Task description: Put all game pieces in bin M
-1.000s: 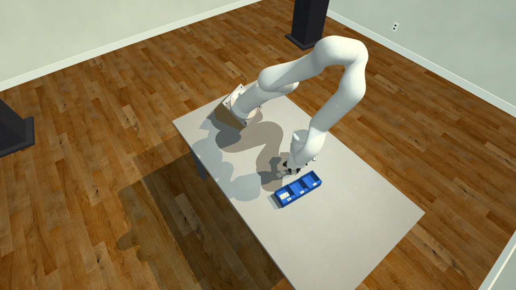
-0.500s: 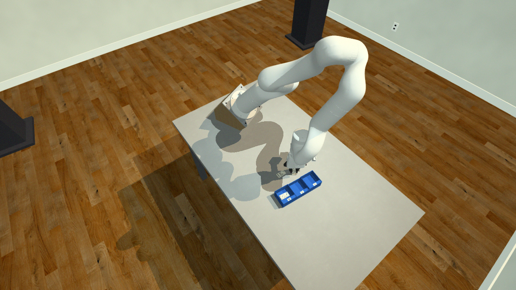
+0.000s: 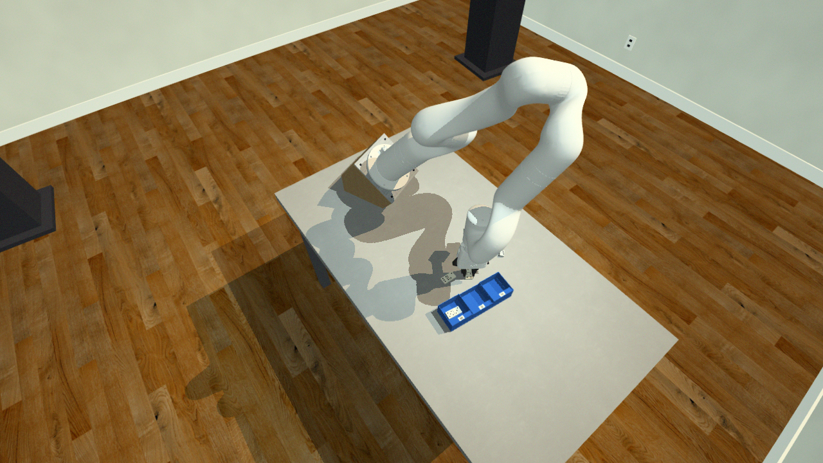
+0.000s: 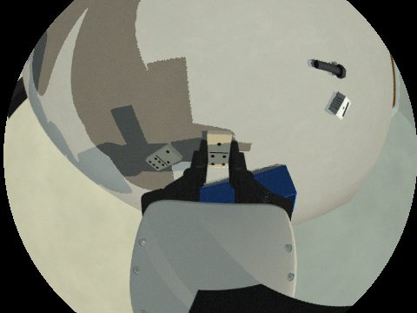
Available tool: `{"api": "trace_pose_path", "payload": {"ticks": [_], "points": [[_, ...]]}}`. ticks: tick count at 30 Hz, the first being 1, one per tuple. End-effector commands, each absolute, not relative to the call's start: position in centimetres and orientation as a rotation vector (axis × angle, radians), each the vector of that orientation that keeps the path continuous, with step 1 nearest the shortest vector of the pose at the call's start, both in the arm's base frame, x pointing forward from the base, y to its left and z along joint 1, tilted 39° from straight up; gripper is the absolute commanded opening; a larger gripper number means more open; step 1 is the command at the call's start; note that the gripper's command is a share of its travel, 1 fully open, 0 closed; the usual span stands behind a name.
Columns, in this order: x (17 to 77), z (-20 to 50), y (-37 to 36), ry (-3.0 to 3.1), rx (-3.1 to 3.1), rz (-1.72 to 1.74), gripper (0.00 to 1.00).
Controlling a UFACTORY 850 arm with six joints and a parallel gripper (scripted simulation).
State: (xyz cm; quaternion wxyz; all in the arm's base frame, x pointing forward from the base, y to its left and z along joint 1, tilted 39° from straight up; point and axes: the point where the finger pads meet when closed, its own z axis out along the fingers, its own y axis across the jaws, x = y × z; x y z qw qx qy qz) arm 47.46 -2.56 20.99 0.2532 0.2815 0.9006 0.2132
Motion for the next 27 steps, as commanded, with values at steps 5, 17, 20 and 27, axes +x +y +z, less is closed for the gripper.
{"api": "trace_pose_path", "payload": {"ticks": [5, 17, 20, 27], "points": [[47.5, 21.0, -2.6, 2.447, 0.765, 0.579, 0.00], [45.6, 23.6, -3.4, 2.447, 0.765, 0.579, 0.00], [45.4, 23.9, -3.5, 2.447, 0.765, 0.579, 0.00], [44.0, 25.7, -4.0, 2.447, 0.765, 0.579, 0.00]]}}
